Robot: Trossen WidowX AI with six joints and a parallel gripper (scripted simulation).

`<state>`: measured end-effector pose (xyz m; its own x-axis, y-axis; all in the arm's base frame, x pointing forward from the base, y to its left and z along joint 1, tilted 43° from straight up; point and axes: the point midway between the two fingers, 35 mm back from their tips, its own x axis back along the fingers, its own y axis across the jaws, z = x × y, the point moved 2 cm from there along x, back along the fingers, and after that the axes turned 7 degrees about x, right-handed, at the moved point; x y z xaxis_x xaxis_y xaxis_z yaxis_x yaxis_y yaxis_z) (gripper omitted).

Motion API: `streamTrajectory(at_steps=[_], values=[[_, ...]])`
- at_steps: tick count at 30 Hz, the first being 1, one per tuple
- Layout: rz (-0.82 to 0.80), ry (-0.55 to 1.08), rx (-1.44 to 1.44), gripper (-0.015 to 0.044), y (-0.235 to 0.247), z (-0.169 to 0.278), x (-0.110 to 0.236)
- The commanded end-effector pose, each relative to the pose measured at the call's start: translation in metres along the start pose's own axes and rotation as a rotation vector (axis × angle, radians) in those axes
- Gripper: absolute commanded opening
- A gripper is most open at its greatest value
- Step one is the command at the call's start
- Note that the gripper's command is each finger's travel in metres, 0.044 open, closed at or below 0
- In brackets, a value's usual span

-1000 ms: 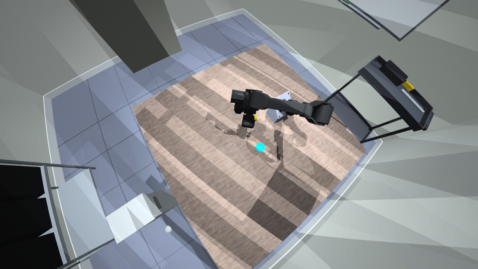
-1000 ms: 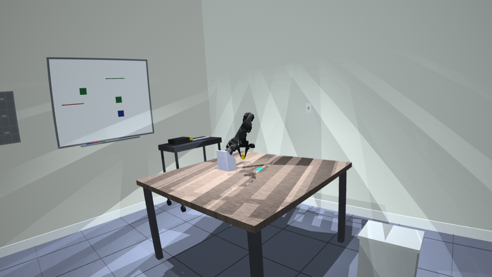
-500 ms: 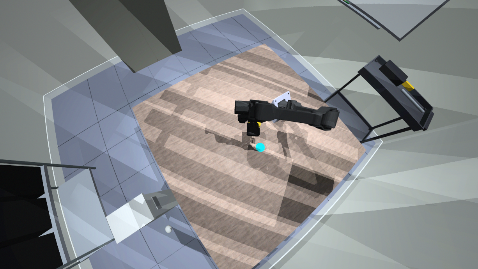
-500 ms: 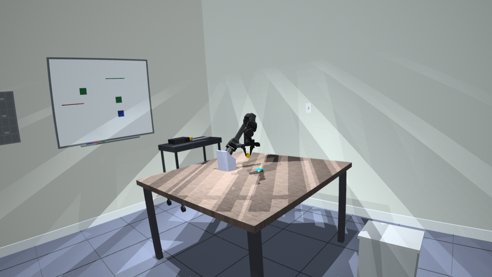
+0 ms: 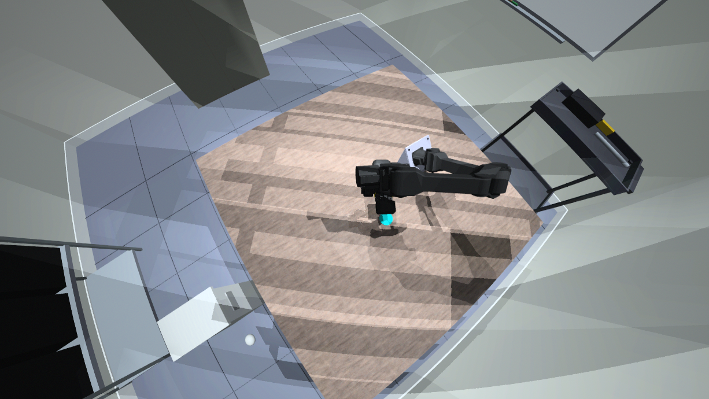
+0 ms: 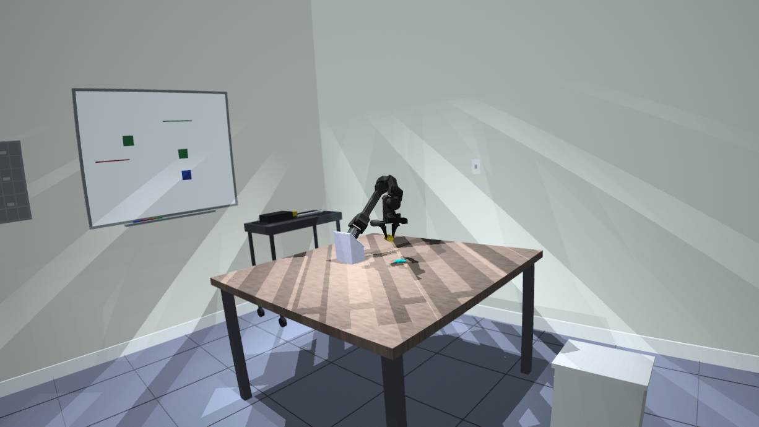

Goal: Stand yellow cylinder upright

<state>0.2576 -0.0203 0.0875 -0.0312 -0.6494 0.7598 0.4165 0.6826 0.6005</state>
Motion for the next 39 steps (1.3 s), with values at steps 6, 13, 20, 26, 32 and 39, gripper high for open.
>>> streamTrajectory(at_steps=[6,13,20,26,32,39], values=[[-0.015,0.001,0.056,0.0105,0.026,0.014,0.002],[-0.025,0.007,0.105,0.0105,0.045,0.026,0.002],[-0.037,0.016,0.154,0.0105,0.062,0.04,0.003],[-0.042,0.02,0.179,0.0105,0.071,0.048,0.003],[-0.005,0.016,0.183,0.0105,0.069,0.05,-0.001],[0.043,0.009,0.189,0.0105,0.066,0.053,-0.007]])
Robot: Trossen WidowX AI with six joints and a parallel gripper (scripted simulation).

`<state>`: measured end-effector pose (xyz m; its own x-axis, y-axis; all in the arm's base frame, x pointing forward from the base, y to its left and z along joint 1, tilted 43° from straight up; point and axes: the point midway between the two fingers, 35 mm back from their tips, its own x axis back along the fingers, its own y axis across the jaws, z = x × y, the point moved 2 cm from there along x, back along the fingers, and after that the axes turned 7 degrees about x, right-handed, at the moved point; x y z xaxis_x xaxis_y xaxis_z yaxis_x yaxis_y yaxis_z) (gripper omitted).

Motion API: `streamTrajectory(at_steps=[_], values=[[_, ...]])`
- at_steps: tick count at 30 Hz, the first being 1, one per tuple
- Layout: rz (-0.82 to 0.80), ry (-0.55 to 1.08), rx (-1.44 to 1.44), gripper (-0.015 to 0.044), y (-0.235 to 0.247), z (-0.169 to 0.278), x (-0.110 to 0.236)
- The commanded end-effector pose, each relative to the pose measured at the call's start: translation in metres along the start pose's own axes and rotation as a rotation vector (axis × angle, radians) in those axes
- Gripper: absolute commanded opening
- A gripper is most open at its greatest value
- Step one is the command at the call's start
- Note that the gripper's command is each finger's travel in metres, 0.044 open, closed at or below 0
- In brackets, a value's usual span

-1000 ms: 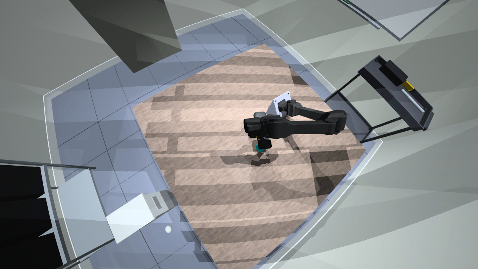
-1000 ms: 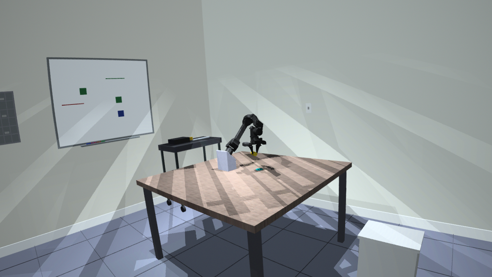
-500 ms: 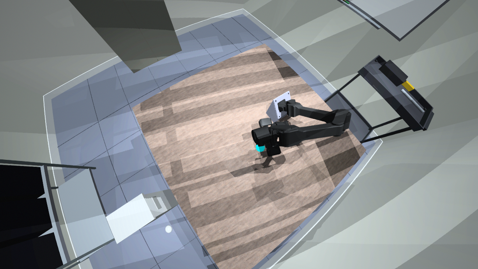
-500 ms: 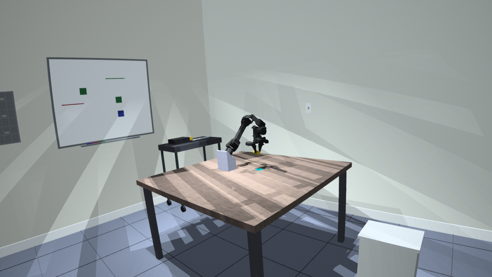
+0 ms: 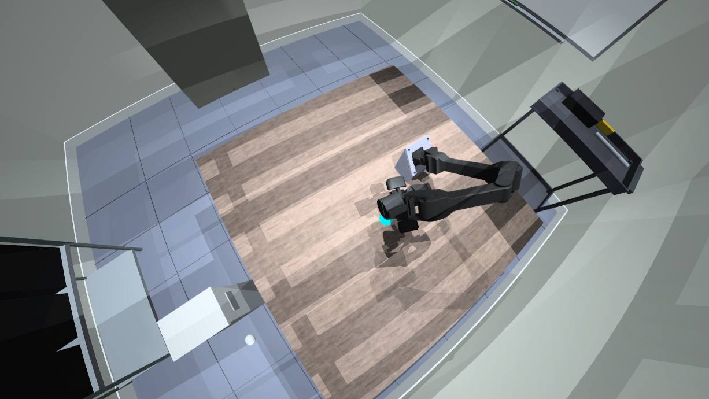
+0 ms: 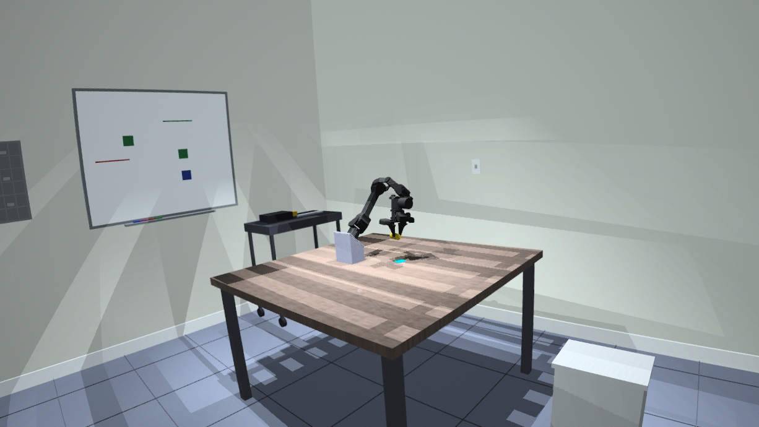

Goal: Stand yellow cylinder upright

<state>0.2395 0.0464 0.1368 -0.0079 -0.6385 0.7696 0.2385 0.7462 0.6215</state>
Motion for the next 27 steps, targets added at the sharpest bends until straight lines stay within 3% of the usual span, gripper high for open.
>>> streamTrajectory(at_steps=[1,27], values=[[0.029,-0.007,0.001,0.0105,-0.001,0.002,-0.002],[0.2,-0.047,0.022,0.0105,-0.008,0.01,-0.018]])
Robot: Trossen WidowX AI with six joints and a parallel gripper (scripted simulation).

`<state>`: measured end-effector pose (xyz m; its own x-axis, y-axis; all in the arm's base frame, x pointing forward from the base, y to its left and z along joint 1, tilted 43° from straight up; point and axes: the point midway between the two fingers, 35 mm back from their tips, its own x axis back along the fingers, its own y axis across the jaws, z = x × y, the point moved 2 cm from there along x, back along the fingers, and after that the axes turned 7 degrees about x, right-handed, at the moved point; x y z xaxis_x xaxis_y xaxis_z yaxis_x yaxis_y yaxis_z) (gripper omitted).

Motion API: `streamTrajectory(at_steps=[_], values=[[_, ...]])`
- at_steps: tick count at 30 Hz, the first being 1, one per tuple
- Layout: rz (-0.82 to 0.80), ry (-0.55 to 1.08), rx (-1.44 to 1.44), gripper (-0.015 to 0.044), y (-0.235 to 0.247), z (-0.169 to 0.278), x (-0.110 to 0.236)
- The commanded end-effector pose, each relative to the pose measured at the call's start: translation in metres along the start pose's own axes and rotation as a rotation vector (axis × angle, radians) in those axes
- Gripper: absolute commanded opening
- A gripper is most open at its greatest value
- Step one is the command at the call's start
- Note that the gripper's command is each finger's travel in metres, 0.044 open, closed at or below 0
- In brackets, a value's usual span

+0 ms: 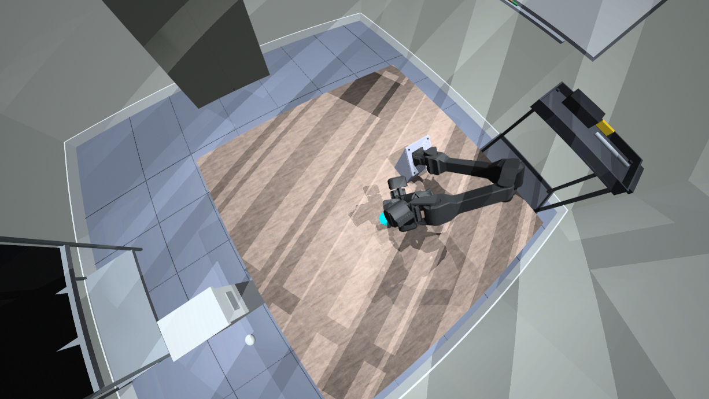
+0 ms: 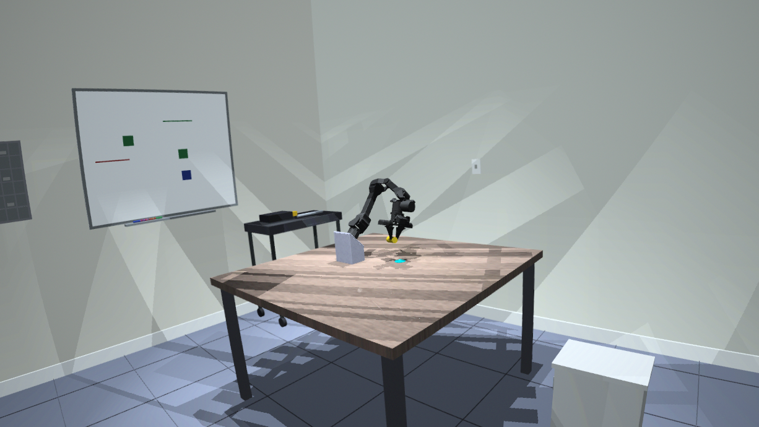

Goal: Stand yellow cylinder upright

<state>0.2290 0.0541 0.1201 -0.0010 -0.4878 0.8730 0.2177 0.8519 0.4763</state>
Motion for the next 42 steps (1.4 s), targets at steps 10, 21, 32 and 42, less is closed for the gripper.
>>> streamTrajectory(at_steps=[10,21,32,42], values=[[0.081,-0.038,0.005,0.0105,-0.002,0.004,-0.006],[0.144,-0.074,0.012,0.0105,-0.004,0.006,-0.011],[0.201,-0.116,0.018,0.0105,-0.005,0.007,-0.016],[0.249,-0.159,0.022,0.0105,-0.006,0.008,-0.019]])
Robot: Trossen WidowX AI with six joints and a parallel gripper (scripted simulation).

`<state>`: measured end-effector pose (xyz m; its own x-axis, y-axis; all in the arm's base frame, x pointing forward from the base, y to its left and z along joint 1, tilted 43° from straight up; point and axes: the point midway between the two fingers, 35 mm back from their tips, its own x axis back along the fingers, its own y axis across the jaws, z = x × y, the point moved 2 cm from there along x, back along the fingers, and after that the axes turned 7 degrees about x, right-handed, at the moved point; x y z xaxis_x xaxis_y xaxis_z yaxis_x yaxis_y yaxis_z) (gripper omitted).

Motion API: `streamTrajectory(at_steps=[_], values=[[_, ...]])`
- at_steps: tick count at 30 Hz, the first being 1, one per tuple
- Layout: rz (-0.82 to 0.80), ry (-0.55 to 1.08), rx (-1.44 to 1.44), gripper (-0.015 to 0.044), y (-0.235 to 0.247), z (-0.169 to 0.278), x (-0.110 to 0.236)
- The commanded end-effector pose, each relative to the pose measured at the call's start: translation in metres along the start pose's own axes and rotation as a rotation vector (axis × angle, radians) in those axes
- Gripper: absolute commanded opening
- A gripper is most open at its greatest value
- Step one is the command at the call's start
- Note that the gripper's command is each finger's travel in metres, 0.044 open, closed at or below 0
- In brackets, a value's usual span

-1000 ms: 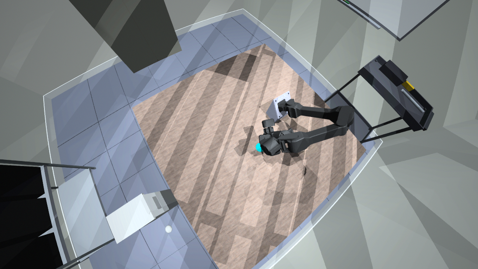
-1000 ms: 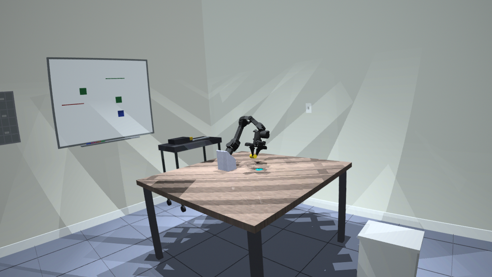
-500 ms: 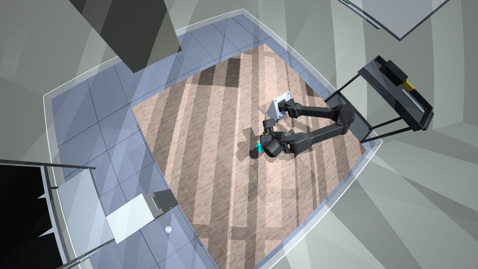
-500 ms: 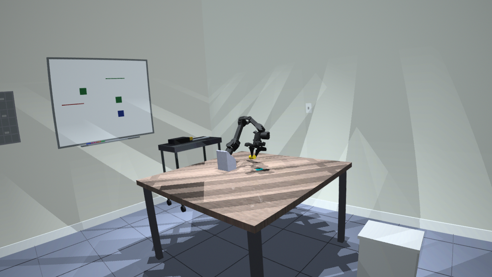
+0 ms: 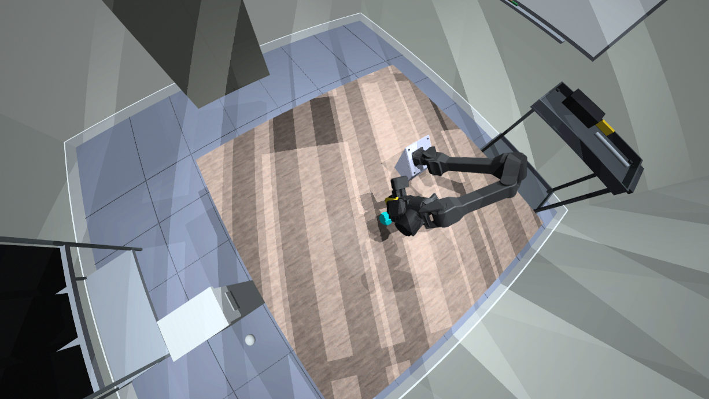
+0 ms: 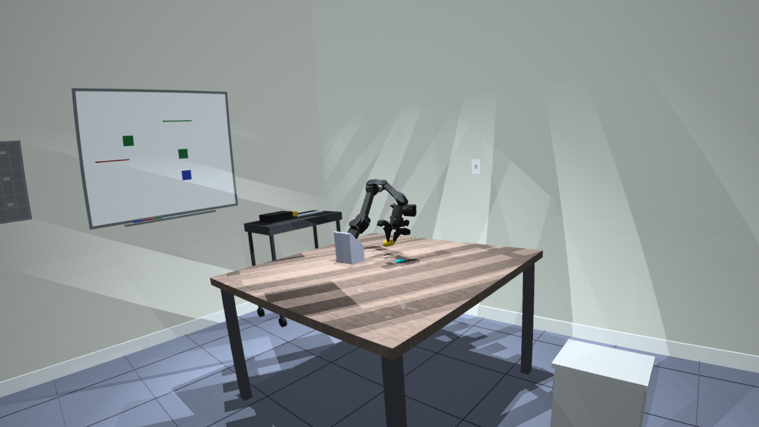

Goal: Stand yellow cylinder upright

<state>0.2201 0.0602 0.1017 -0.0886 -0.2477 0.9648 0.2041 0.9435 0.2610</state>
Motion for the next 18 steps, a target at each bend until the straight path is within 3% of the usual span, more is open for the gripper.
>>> streamTrajectory(at_steps=[1,18], values=[[0.02,-0.023,-0.004,0.0105,-0.0007,0.0006,-0.0003],[0.09,-0.108,-0.004,0.0105,-0.0006,0.0022,-0.0044]])
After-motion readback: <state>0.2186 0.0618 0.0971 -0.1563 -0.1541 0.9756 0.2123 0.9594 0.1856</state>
